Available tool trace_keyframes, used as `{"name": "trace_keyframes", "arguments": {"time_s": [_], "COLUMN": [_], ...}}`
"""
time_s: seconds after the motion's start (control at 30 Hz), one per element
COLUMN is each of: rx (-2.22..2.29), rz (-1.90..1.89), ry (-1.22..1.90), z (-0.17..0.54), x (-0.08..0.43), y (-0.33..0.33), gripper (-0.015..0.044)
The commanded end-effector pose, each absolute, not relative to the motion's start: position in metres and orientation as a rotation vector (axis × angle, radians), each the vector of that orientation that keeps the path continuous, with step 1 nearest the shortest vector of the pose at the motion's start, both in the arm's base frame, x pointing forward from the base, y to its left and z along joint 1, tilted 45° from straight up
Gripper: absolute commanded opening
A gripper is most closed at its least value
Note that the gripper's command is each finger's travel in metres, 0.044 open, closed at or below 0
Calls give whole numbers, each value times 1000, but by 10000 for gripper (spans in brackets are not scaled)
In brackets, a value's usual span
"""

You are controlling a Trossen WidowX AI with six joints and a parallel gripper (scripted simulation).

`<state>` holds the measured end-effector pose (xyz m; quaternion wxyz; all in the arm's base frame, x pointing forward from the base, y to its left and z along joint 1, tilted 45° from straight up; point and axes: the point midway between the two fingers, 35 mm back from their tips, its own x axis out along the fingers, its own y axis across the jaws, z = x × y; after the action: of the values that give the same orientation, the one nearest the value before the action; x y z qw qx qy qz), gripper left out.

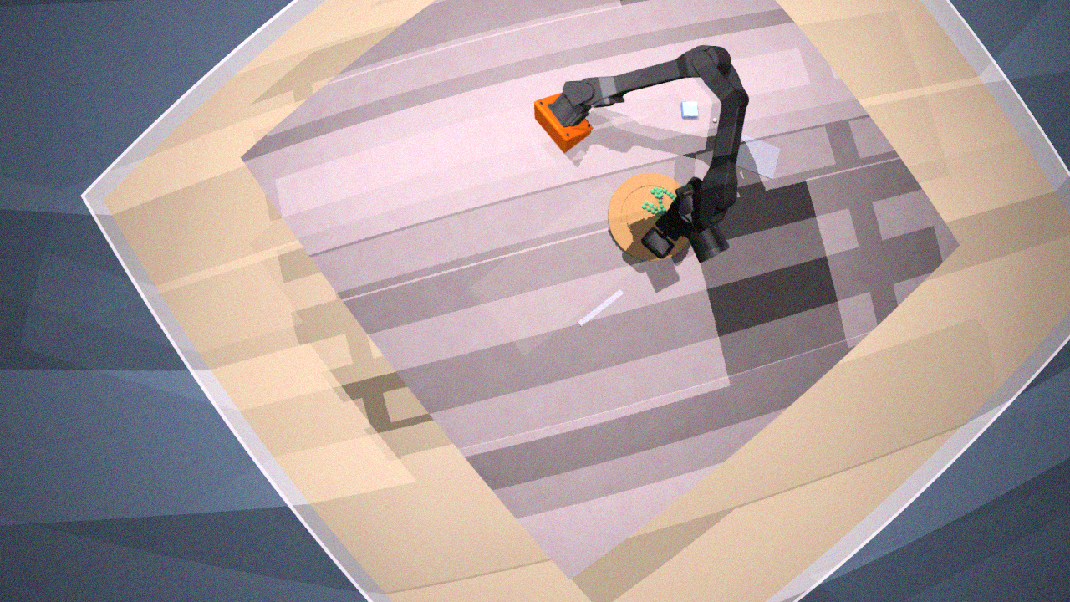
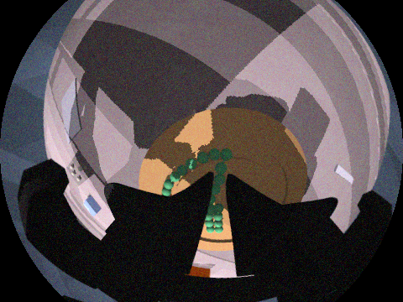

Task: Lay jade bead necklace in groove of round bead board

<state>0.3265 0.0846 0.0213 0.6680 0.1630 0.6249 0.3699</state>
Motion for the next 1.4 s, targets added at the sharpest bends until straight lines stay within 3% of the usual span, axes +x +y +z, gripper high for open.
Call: {"name": "trace_keyframes", "arguments": {"time_s": [0.0, 0.8, 1.37], "rx": [367, 376, 375], "rz": [834, 832, 832], "ry": [1409, 1414, 1413], "z": [22, 25, 10], "x": [327, 326, 357], "y": [84, 80, 67], "gripper": [0, 0, 0]}}
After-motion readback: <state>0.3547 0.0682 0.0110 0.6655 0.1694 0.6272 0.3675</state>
